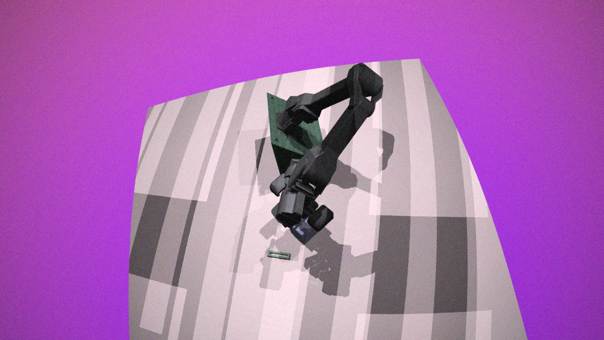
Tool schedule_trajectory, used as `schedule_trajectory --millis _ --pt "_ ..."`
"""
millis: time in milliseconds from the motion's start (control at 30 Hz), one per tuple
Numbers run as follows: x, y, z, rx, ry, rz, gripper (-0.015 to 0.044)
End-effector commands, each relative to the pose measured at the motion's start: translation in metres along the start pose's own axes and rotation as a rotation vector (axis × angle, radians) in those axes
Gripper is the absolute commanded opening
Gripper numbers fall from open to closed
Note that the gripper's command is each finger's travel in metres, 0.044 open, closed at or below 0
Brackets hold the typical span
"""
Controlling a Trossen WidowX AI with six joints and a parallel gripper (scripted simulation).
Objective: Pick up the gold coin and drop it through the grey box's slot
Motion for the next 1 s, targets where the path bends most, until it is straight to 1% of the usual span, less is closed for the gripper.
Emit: schedule_trajectory --millis 0,867,967 --pt "0.0 -0.003 -0.001 0.004 -0.005 0.0 0.0" --pt "0.0 -0.015 -0.001 0.004 -0.003 0.001 0.0" --pt "0.0 -0.012 0.0 0.001 0.0 0.0 0.0079"
Point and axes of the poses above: the point midway between the two fingers, 35 mm back from their tips, its own y axis back along the fingers, its own x axis across the jaws, z = x × y, the point moved 3 cm from there along y, back along the fingers, and after that the axes turned 12 degrees about -y, right-handed, at the moved point
